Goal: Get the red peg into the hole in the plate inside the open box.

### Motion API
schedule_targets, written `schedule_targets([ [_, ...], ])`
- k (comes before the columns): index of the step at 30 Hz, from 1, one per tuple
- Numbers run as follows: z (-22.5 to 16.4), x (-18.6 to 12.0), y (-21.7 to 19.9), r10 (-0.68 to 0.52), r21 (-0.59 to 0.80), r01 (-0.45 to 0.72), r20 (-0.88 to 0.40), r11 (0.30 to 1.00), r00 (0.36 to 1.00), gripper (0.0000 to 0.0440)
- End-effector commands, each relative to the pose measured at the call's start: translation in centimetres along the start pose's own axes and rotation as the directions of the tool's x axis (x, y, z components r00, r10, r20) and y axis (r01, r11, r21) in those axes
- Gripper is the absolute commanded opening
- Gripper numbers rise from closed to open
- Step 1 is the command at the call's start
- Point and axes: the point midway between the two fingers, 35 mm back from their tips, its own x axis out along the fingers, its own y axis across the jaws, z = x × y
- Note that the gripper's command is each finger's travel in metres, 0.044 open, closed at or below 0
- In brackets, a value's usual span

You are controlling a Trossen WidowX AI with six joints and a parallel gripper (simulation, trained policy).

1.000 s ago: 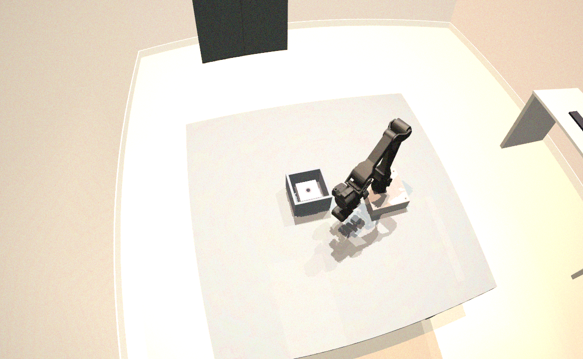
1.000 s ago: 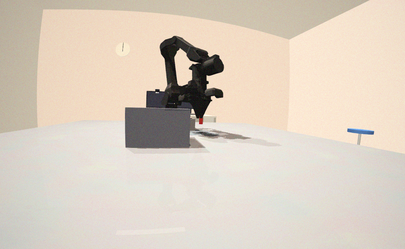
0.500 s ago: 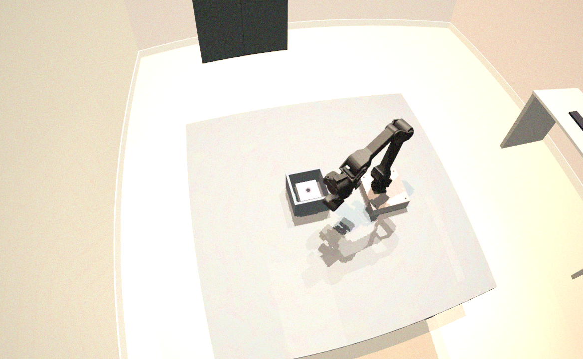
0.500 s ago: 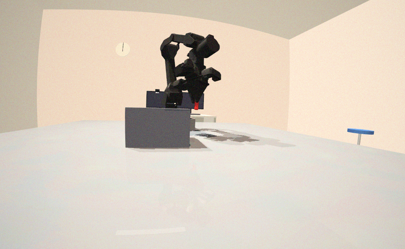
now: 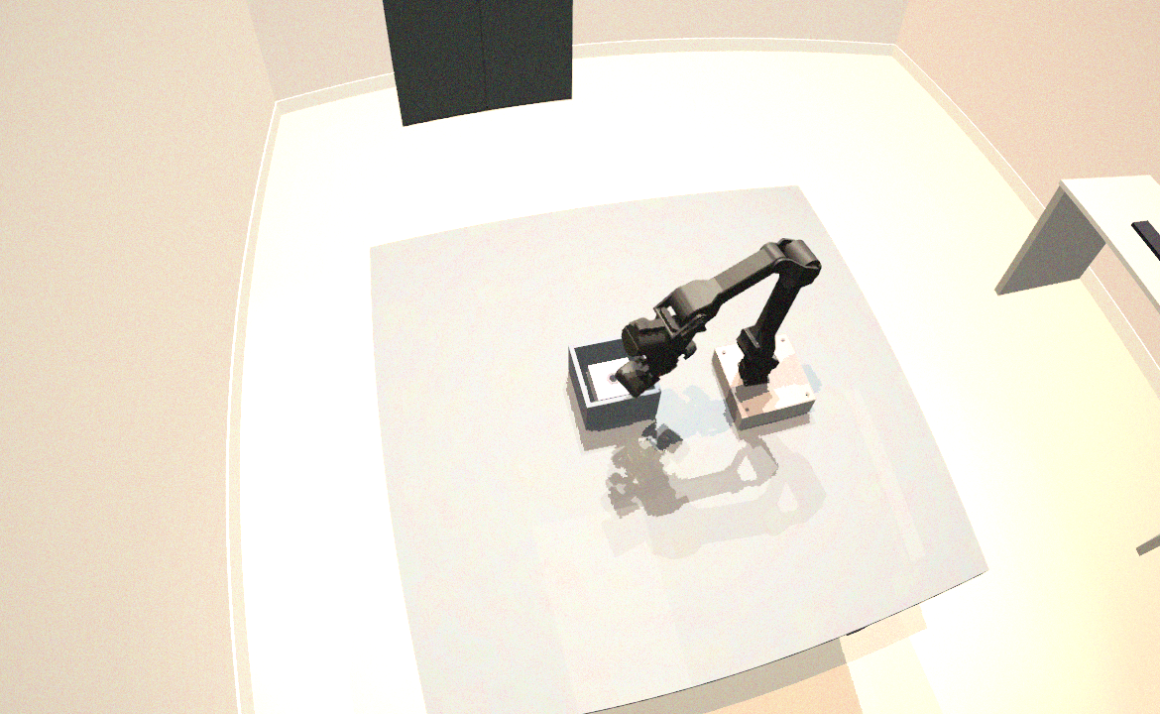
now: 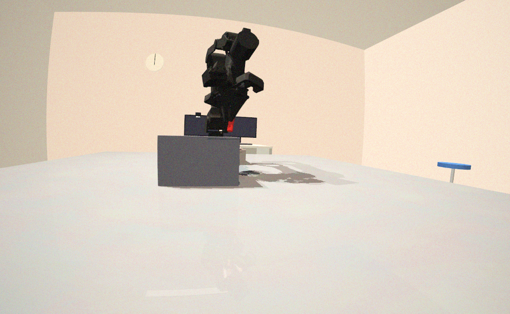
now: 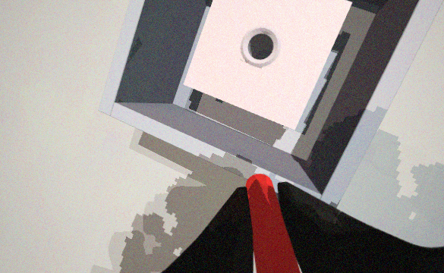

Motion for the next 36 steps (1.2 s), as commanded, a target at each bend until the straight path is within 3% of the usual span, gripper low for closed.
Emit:
schedule_targets([
  [1, 1.4, 0.3, 0.1, -0.006, 0.014, 0.005, 0.016, 1.0, 1.0, 0.0],
  [17, 6.1, 2.8, -0.4, -0.025, 0.103, 0.023, 0.023, 0.994, 0.999, 0.0005],
  [30, 7.2, 6.2, -1.0, -0.067, 0.124, 0.07, -0.03, 0.99, 0.997, 0.0011],
  [32, 7.3, 6.8, -1.2, -0.078, 0.118, 0.082, -0.038, 0.99, 0.996, 0.0027],
  [36, 7.4, 7.7, -1.4, -0.097, 0.099, 0.102, -0.051, 0.99, 0.994, 0.012],
])
